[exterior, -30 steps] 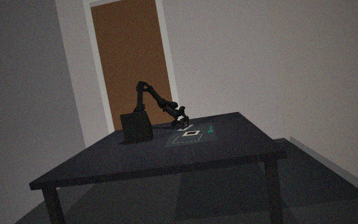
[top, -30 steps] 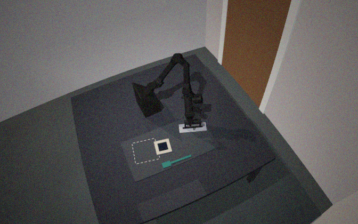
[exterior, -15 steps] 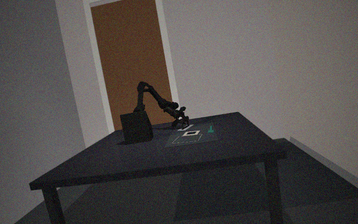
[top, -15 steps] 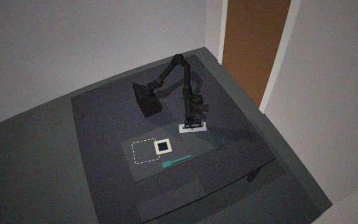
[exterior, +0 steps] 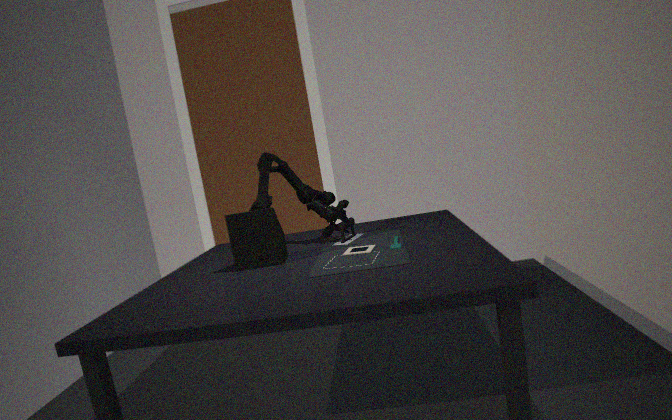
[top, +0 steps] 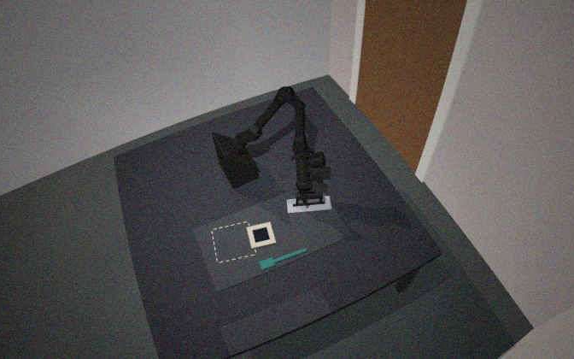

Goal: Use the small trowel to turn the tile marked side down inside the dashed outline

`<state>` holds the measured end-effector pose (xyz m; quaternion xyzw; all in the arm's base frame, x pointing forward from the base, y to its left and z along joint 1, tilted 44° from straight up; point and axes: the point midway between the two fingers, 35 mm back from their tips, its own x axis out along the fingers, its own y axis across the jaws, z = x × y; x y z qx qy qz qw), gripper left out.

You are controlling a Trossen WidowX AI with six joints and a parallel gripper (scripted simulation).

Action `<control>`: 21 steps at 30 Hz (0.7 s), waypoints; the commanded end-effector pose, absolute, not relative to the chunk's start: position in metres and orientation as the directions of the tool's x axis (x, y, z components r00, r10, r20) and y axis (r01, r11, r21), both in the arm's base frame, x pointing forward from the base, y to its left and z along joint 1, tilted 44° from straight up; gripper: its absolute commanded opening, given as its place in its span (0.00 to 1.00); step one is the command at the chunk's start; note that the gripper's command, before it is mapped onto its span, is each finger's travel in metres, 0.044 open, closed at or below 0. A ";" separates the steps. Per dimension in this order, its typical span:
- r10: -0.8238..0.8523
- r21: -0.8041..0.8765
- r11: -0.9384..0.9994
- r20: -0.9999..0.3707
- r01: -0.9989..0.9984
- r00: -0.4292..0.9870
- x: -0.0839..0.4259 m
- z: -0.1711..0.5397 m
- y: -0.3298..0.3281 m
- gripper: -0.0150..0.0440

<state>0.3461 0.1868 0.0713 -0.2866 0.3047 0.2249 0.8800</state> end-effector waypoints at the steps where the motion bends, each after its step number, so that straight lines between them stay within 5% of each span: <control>1: 0.223 -0.369 0.734 -0.663 -0.571 0.715 0.347 0.072 0.187 0.25; 21: 0.221 -0.369 0.734 -0.664 -0.570 0.714 0.346 0.114 0.144 0.25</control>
